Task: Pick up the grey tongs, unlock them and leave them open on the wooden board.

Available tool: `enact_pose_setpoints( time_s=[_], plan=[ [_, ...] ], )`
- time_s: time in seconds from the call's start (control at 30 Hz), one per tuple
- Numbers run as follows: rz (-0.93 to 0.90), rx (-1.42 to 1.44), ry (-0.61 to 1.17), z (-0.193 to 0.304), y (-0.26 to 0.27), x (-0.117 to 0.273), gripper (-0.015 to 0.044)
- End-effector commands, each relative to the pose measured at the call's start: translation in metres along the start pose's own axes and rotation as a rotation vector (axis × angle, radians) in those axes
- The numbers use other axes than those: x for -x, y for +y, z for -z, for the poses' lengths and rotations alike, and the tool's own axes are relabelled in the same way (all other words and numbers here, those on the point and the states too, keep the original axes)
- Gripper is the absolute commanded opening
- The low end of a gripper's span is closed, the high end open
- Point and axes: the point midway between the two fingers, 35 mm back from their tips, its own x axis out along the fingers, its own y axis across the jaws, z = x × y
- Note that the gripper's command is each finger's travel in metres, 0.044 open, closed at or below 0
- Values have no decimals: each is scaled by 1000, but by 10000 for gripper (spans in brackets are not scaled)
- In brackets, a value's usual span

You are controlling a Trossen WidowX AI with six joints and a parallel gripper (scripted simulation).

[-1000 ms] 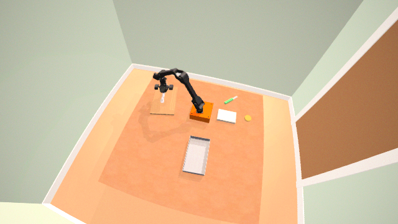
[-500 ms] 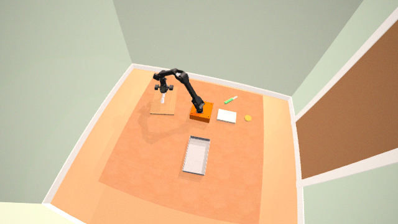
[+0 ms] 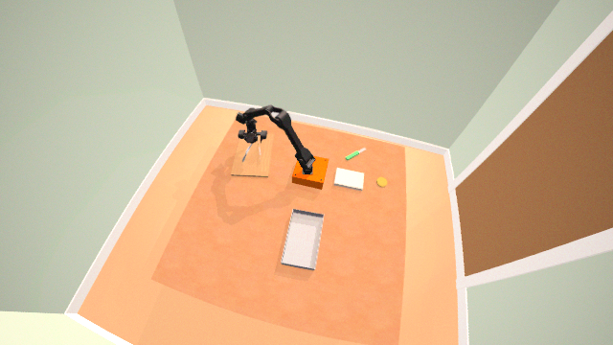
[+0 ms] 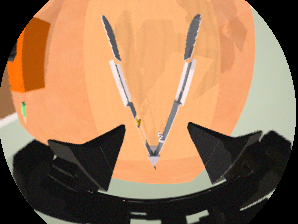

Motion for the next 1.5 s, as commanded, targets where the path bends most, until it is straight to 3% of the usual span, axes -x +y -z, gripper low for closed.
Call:
enact_pose_setpoints(
  time_s=[0.0, 0.4, 0.6, 0.83, 1.47],
  plan=[
    [-2, 1, -1, 3, 12, 6, 440],
    [-13, 6, -4, 2, 148, 59, 440],
    [-13, 6, -3, 1, 149, 62, 440],
    [-8, -1, 8, 1, 148, 111, 440],
    [-8, -2, 8, 1, 148, 113, 440]
  ],
)
